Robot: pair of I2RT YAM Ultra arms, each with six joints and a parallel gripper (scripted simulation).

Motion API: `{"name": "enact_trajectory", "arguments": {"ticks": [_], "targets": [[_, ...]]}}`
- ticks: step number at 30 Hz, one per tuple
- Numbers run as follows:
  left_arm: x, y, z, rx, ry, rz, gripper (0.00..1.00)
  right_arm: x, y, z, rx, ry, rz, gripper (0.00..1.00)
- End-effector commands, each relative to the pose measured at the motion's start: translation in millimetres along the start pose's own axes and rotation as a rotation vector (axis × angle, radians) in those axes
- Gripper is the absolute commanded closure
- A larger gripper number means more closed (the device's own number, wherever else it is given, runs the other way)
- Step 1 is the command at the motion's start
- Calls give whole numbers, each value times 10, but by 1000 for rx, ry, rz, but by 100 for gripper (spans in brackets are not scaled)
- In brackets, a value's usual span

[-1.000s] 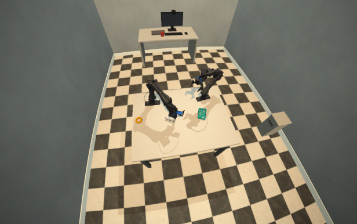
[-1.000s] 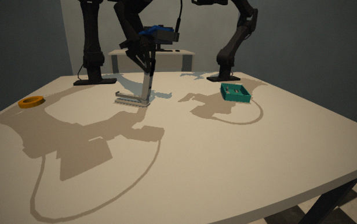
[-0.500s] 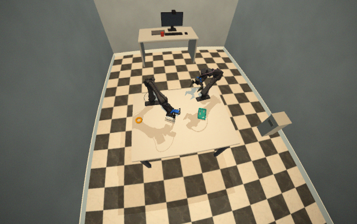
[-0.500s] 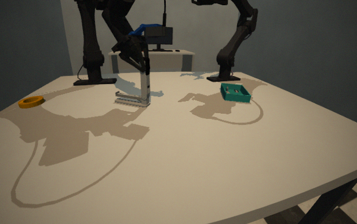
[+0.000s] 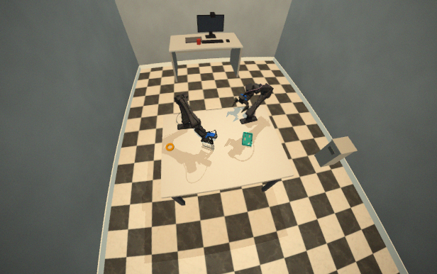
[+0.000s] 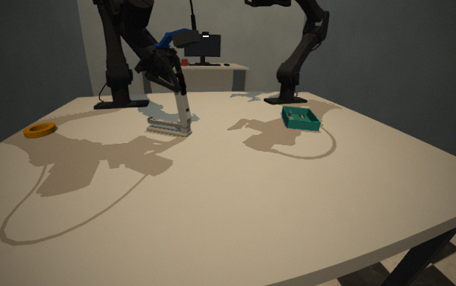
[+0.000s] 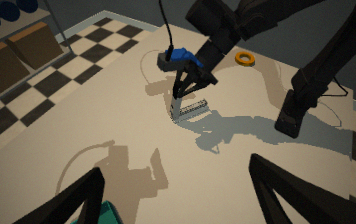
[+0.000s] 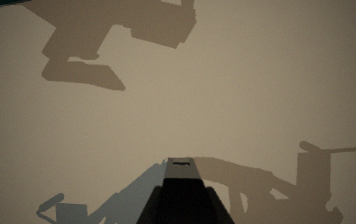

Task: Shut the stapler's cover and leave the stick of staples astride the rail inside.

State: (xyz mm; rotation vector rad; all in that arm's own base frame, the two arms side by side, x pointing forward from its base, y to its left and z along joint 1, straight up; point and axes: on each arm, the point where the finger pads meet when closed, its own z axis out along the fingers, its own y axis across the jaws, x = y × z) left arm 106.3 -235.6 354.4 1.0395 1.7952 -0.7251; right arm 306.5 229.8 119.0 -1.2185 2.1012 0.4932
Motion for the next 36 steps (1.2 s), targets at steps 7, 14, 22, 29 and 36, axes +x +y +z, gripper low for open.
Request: {"name": "enact_trajectory", "arguments": {"ticks": [7,14,22,29,36], "targets": [[-118,4,-75,3,-38,-7,0,13,-7,-102,3,-135,-2,100],[-118,4,-75,3,-38,-7,0,70,-5,-132,3,-205,-3,100],[-118,4,-75,3,-38,-7,0,67,3,-129,1,-205,-9,100],[-118,4,-75,3,-38,-7,0,70,-4,-112,2,-192,-8,50],[-118,4,-75,3,-38,-7,0,100,1,-277,-2,-193,-11,50]]}}
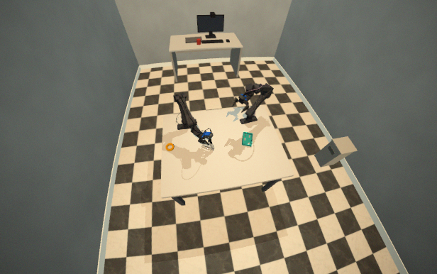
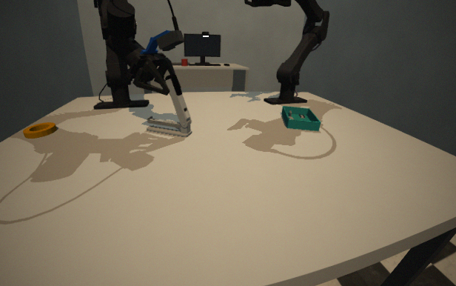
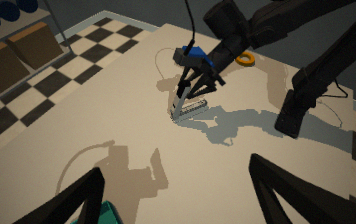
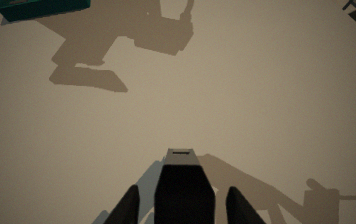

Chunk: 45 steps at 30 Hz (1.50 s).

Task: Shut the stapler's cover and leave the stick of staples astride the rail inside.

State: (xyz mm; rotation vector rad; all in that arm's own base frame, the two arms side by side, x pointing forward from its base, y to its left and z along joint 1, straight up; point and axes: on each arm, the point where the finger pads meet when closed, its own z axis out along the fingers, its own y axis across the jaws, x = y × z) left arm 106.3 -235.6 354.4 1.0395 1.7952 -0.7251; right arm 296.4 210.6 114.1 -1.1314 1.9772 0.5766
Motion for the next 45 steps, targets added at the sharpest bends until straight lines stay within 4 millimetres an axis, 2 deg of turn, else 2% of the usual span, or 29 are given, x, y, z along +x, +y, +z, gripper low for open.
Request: {"name": "enact_trajectory", "arguments": {"ticks": [1,2,3,4,10,11,12,15,17,19,26,32,41,45], "targets": [[-118,4,-75,3,-38,-7,0,-114,10,-145,-2,-37,-22,50],[-118,4,-75,3,-38,-7,0,-114,10,-145,-2,-37,-22,50],[-118,4,-75,3,-38,-7,0,-114,10,-162,-2,-37,-22,38],[-118,4,-75,3,-38,-7,0,-151,-3,-206,1,-43,-27,36],[-118,4,-75,3,-38,-7,0,-151,-3,-516,3,-44,-29,36],[-118,4,-75,3,-38,-7,0,-118,-18,-515,13,-29,-24,47],[-118,4,-75,3,-38,-7,0,-91,-22,-517,17,-14,-19,50],[-118,4,-75,3,-38,-7,0,-29,-62,-532,44,56,-11,50],[-118,4,-75,3,-38,-7,0,-58,-71,-588,59,107,10,50],[-118,4,-75,3,-38,-7,0,-58,-71,-588,59,107,10,50],[-118,4,-75,3,-38,-7,0,-58,-70,-595,34,417,121,50],[-118,4,-75,3,-38,-7,0,-175,-64,-588,25,619,124,50],[-118,4,-75,3,-38,-7,0,-420,-72,-562,31,751,61,50],[-118,4,-75,3,-38,-7,0,-463,-34,-502,22,805,21,50]]}}
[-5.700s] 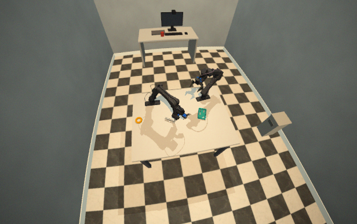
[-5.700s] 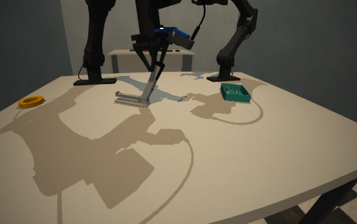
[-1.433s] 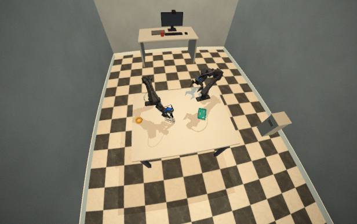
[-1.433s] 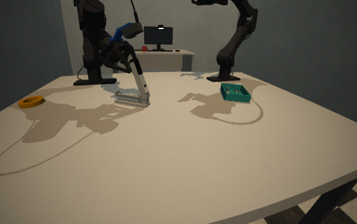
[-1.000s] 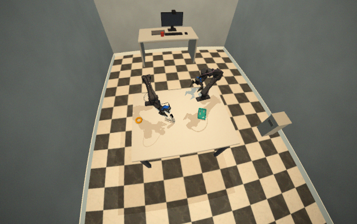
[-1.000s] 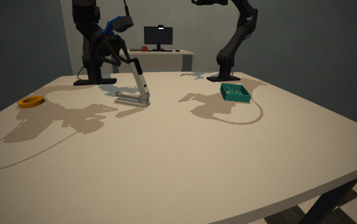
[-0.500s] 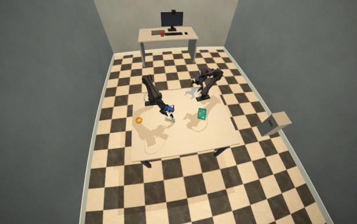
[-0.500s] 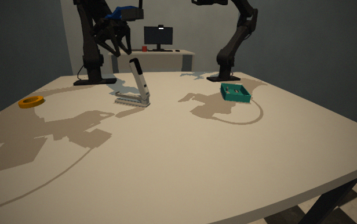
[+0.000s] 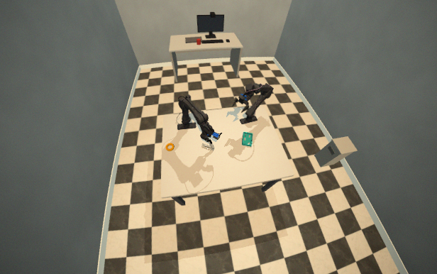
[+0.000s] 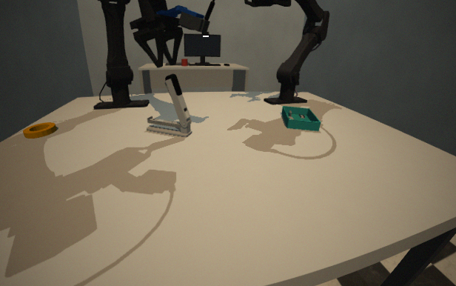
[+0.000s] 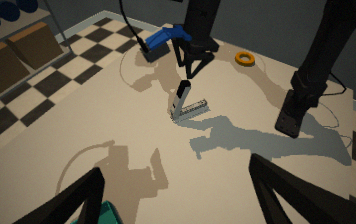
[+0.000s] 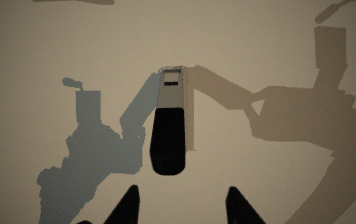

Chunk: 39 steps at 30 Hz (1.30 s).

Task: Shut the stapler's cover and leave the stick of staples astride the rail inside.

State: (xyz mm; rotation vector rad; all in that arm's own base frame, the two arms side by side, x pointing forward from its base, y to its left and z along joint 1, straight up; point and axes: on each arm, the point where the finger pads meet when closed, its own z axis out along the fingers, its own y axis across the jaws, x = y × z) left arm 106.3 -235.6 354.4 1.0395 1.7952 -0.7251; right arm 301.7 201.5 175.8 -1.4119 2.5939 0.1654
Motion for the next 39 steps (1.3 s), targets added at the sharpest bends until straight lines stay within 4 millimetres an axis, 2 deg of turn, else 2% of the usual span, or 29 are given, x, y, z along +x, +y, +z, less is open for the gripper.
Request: {"name": "enact_trajectory", "arguments": {"ticks": [1,10,18,21,25,39], "targets": [[-118,4,-75,3,-38,-7,0,38,65,-59,7,108,-31,50],[-118,4,-75,3,-38,-7,0,-99,110,-56,10,98,-62,50],[-118,4,-75,3,-38,-7,0,-99,110,-56,10,98,-62,50],[-118,4,-75,3,-38,-7,0,-125,95,53,7,105,-58,50],[-118,4,-75,3,-38,-7,0,-124,98,50,11,97,-57,50],[-118,4,-75,3,-38,-7,0,-77,106,251,10,98,-56,50]]}}
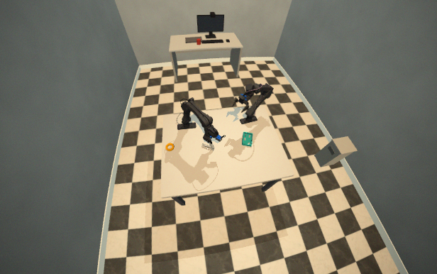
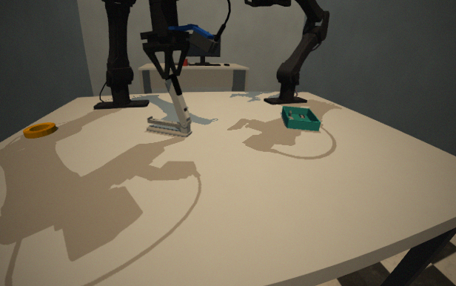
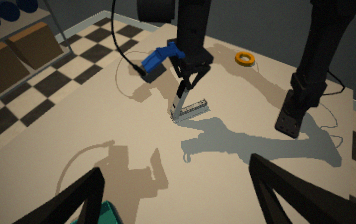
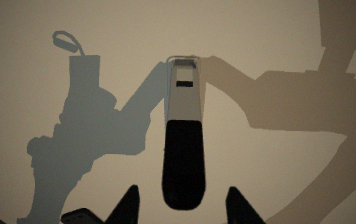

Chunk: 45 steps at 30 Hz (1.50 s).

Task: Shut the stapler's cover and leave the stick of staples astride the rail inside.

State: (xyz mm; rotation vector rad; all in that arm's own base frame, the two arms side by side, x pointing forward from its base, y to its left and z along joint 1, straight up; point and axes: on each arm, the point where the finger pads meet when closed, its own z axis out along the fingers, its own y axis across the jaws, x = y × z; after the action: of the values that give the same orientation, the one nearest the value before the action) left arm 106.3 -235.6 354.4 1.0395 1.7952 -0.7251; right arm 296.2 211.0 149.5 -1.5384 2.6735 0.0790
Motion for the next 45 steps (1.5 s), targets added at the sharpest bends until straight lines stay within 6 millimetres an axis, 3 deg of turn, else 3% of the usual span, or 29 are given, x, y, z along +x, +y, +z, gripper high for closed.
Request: {"name": "enact_trajectory", "arguments": {"ticks": [1,27,28,45], "targets": [[-118,4,-75,3,-38,-7,0,-82,7,-14,25,-42,-9,50],[-118,4,-75,3,-38,-7,0,-87,0,356,18,-28,-9,50],[-118,4,-75,3,-38,-7,0,-87,0,356,18,-28,-9,58],[-118,4,-75,3,-38,-7,0,-60,-16,298,26,-43,-8,77]]}}
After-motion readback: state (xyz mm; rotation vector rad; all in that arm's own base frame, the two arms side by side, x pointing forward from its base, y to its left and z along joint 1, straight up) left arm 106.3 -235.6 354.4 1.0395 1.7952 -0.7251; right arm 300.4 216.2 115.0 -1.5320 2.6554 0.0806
